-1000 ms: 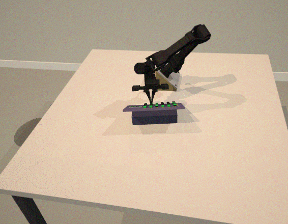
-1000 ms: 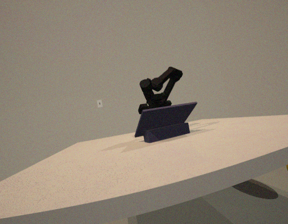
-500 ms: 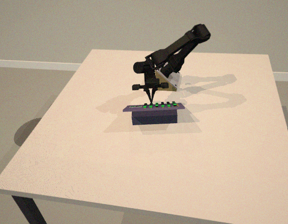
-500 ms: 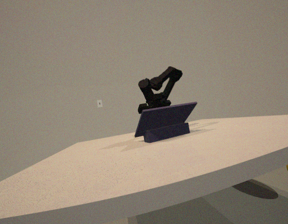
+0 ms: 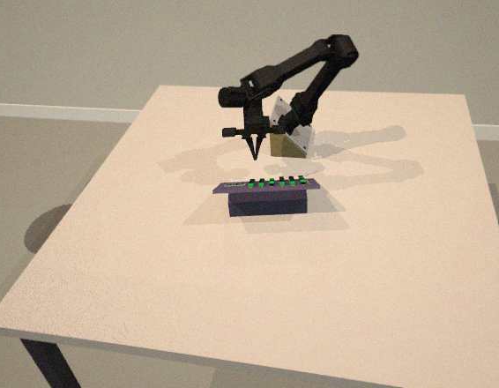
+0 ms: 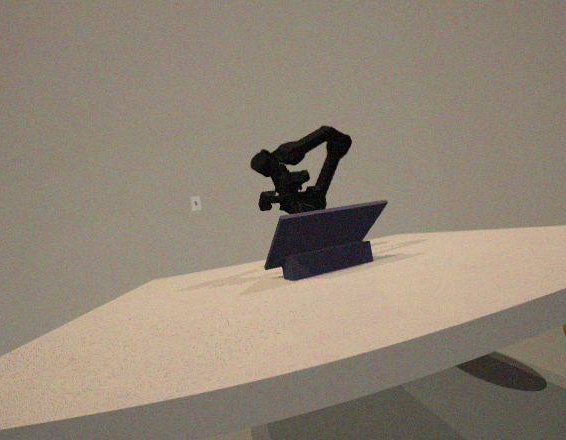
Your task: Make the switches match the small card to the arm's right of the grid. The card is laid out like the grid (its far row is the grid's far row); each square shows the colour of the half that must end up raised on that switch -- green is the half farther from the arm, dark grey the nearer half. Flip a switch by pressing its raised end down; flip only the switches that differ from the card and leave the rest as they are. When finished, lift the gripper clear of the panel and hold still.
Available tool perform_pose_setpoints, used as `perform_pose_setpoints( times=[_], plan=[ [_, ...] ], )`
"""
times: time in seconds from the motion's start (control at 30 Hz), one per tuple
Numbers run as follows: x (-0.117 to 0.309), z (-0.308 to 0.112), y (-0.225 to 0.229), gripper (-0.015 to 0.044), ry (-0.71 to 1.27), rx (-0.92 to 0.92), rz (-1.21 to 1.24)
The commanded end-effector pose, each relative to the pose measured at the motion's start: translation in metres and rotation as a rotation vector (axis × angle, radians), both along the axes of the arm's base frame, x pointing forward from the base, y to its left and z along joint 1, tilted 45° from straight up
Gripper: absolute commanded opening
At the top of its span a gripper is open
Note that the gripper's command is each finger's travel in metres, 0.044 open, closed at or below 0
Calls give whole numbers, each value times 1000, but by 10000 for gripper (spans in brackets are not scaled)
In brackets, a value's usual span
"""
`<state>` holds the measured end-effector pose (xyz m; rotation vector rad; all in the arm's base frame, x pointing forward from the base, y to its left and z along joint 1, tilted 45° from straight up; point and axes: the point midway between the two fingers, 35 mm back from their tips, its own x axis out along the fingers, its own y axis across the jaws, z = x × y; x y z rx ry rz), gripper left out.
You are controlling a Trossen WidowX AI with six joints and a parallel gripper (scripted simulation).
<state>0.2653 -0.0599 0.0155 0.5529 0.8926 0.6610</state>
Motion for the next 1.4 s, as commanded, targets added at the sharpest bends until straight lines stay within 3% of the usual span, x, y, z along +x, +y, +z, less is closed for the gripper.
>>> perform_pose_setpoints(
  times=[0.0, 0.27, 1.37],
  plan=[
    [-5, -13, -9, 0, 3, 0, -1],
    [10, -31, 17, 0, -15, 9, -19],
    [21, -44, 35, 0, -16, 10, -19]
  ],
)
